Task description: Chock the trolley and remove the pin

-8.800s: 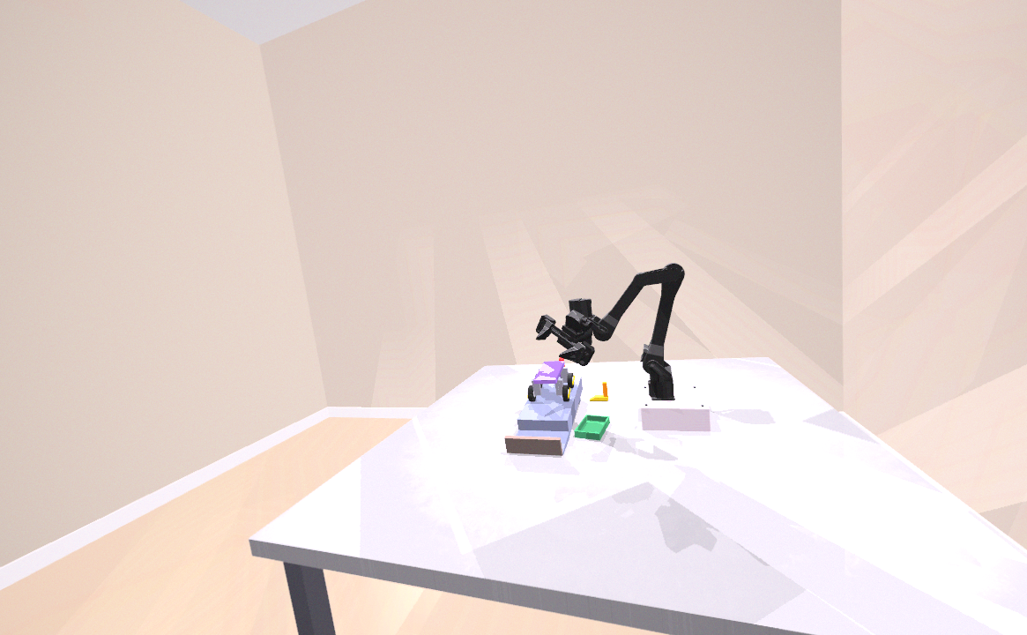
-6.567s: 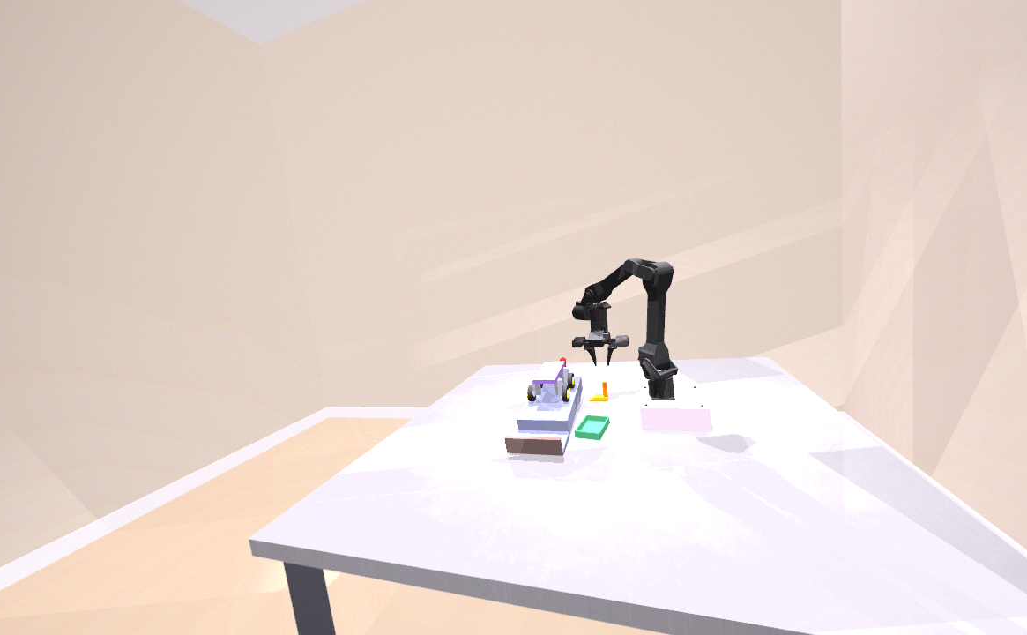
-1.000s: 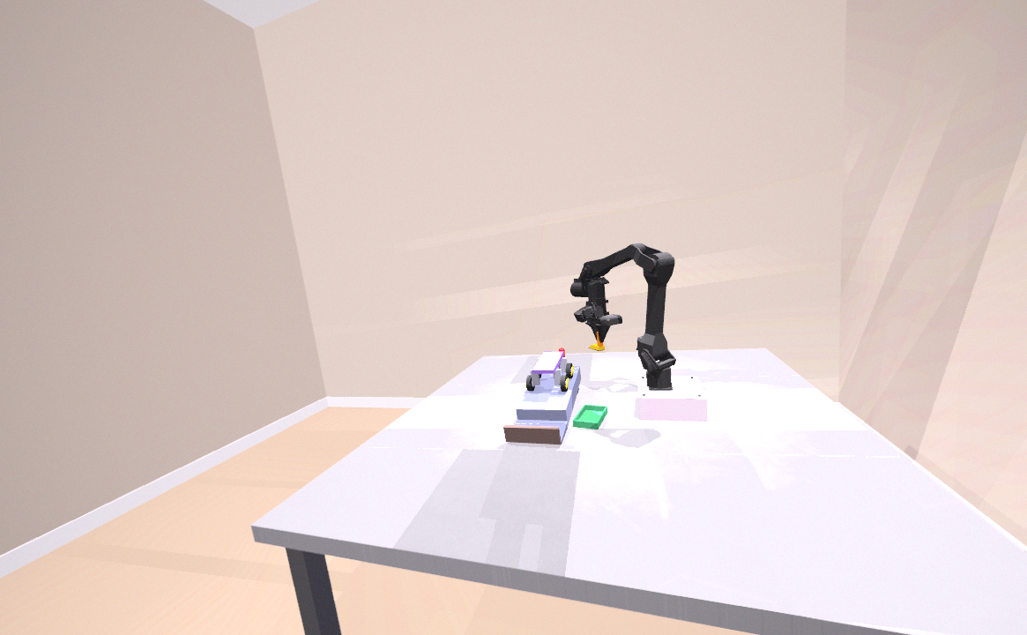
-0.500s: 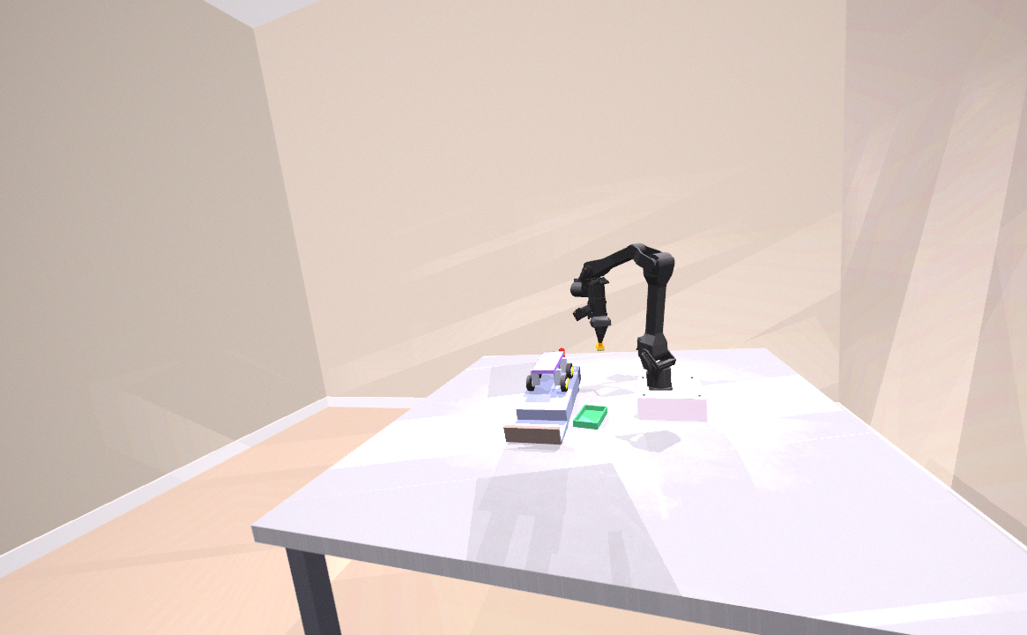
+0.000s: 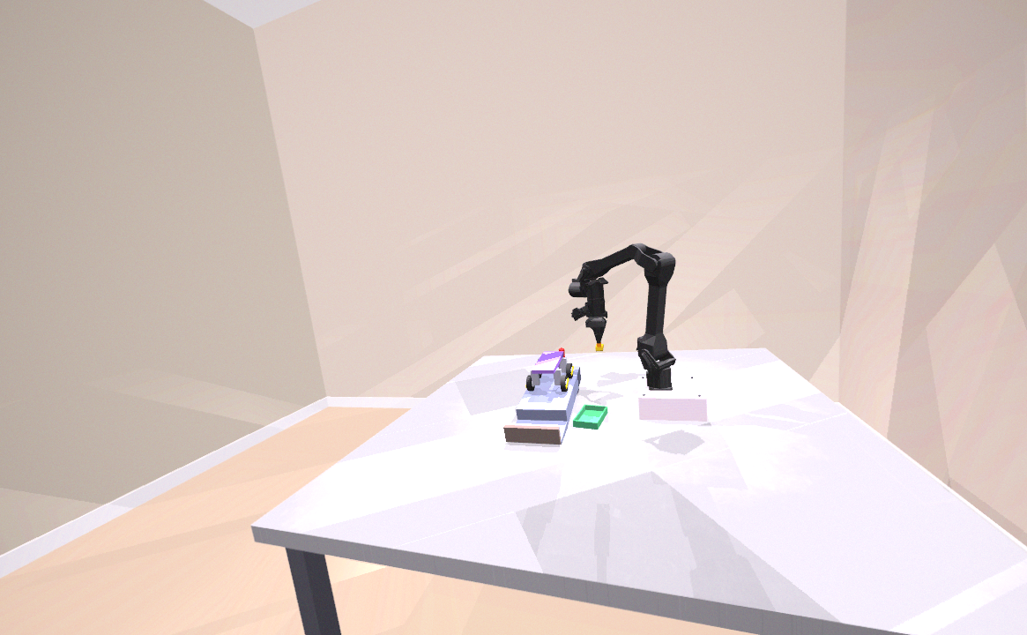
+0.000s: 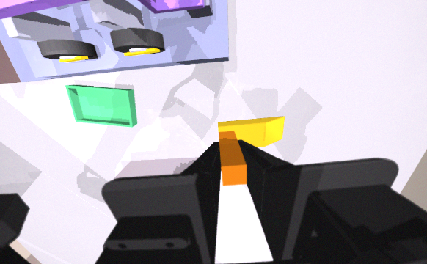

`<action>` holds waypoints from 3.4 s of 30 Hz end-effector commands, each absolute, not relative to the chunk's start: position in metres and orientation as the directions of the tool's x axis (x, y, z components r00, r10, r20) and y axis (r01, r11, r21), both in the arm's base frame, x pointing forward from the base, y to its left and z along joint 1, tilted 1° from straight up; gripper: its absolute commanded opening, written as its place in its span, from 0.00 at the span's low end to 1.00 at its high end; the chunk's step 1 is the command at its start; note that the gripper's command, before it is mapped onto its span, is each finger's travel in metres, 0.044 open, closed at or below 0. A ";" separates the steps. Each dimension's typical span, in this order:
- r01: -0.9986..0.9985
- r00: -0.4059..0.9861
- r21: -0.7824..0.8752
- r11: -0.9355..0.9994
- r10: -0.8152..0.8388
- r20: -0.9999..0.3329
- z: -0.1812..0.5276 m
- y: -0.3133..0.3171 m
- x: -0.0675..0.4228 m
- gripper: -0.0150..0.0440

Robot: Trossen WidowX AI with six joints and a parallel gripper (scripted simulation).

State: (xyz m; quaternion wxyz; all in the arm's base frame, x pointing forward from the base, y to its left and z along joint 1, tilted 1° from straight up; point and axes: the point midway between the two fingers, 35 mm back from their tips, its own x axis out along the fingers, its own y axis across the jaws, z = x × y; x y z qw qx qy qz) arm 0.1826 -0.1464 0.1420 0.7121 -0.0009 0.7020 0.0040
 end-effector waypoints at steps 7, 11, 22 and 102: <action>0.022 0.010 0.009 1.000 0.009 -1.000 0.140 -0.110 0.193 0.25; 0.023 0.011 0.010 1.000 0.010 -1.000 0.140 -0.097 0.198 0.25; 0.023 0.012 0.013 1.000 0.013 -1.000 0.139 -0.061 0.209 0.25; 0.024 0.014 -0.082 0.996 -0.083 -0.996 0.124 0.147 0.275 0.25</action>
